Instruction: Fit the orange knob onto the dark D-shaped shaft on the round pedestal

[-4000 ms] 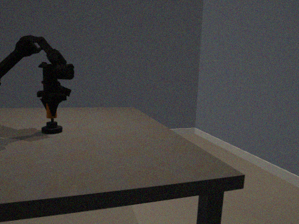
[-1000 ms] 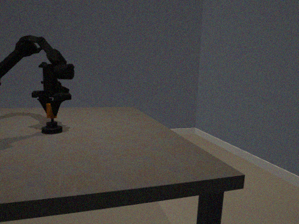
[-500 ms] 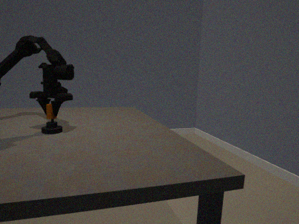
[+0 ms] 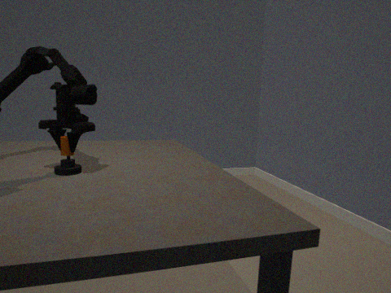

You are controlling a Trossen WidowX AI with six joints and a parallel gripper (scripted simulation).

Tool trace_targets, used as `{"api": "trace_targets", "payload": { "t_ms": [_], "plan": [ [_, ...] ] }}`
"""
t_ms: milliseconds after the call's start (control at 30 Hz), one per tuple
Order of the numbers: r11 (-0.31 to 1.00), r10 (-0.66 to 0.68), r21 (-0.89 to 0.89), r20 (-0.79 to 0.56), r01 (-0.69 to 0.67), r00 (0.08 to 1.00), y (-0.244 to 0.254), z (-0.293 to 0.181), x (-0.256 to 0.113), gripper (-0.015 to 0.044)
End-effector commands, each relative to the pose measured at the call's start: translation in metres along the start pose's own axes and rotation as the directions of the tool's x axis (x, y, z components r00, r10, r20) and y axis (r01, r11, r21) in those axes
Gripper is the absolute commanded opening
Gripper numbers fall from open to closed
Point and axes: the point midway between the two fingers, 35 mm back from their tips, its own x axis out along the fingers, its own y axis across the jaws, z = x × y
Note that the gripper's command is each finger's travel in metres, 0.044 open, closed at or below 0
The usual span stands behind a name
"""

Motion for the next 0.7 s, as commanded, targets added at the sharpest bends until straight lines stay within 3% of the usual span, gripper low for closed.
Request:
{"api": "trace_targets", "payload": {
  "t_ms": [0, 333, 533, 667],
  "plan": [
    [1.000, 0.000, -0.004, -0.001, 0.000, 1.000, 0.0001, 0.0003, 0.0009, 0.0000],
    [1.000, 0.000, -0.014, -0.001, 0.000, 1.000, 0.0000, 0.0006, -0.0039, 0.0000],
    [0.979, 0.000, -0.202, -0.001, 0.000, 1.000, 0.0000, -0.0003, -0.0028, 0.0000],
    [0.977, 0.000, -0.212, -0.001, 0.000, 1.000, 0.0001, -0.0009, -0.0011, 0.0000]
  ]
}}
